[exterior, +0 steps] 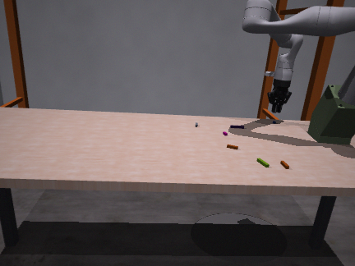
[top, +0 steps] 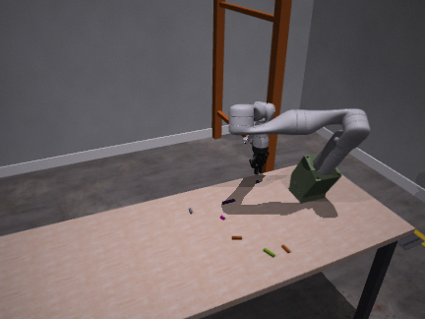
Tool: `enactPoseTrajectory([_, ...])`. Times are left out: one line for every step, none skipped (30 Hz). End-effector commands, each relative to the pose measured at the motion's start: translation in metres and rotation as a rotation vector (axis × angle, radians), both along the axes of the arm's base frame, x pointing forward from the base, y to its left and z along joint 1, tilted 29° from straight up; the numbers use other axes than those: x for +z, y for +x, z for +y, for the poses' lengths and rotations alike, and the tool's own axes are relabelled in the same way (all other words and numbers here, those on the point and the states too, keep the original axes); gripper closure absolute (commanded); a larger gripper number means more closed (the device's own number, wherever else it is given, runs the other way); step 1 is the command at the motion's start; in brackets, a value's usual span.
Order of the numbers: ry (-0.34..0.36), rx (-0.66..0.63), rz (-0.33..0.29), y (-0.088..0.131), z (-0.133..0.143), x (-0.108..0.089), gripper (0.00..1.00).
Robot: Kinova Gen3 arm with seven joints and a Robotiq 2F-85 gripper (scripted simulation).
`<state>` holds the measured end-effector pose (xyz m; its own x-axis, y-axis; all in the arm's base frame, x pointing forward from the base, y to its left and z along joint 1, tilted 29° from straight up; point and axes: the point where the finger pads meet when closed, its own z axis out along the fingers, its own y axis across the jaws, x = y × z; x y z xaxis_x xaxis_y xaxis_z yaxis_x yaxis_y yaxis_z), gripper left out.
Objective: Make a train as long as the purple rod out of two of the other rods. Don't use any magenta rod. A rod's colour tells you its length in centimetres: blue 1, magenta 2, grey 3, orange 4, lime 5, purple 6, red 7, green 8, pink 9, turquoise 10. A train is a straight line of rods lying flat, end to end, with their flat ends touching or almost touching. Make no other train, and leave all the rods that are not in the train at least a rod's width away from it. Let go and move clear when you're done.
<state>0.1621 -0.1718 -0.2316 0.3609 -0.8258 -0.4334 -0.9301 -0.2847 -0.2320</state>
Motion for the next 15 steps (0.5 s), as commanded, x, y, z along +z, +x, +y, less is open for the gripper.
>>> enactPoseTrajectory([-0.005, 0.013, -0.005, 0.001, 0.002, -0.007, 0.76])
enactPoseTrajectory([-0.005, 0.013, -0.005, 0.001, 0.002, -0.008, 0.76])
enactPoseTrajectory([-0.005, 0.013, -0.005, 0.001, 0.003, -0.01, 0.76])
enactPoseTrajectory([-0.005, 0.013, -0.005, 0.001, 0.004, -0.011, 0.76])
enactPoseTrajectory([-0.005, 0.013, -0.005, 0.001, 0.005, -0.012, 0.76])
enactPoseTrajectory([-0.005, 0.013, -0.005, 0.001, 0.006, -0.014, 0.76])
enactPoseTrajectory([-0.005, 0.012, -0.005, 0.001, 0.006, -0.015, 0.76])
enactPoseTrajectory([-0.005, 0.012, -0.005, 0.001, 0.007, -0.017, 0.76])
enactPoseTrajectory([-0.005, 0.012, -0.005, 0.001, 0.008, -0.018, 0.76])
enactPoseTrajectory([-0.005, 0.012, -0.005, 0.001, 0.009, -0.019, 0.76])
enactPoseTrajectory([-0.005, 0.012, -0.005, 0.001, 0.009, -0.02, 0.76])
enactPoseTrajectory([-0.005, 0.012, -0.005, 0.001, 0.009, -0.02, 0.76])
enactPoseTrajectory([-0.005, 0.012, -0.005, 0.001, 0.009, -0.02, 0.76])
enactPoseTrajectory([-0.005, 0.012, -0.005, 0.001, 0.01, -0.022, 0.76])
enactPoseTrajectory([-0.005, 0.012, -0.005, 0.002, 0.011, -0.023, 0.76])
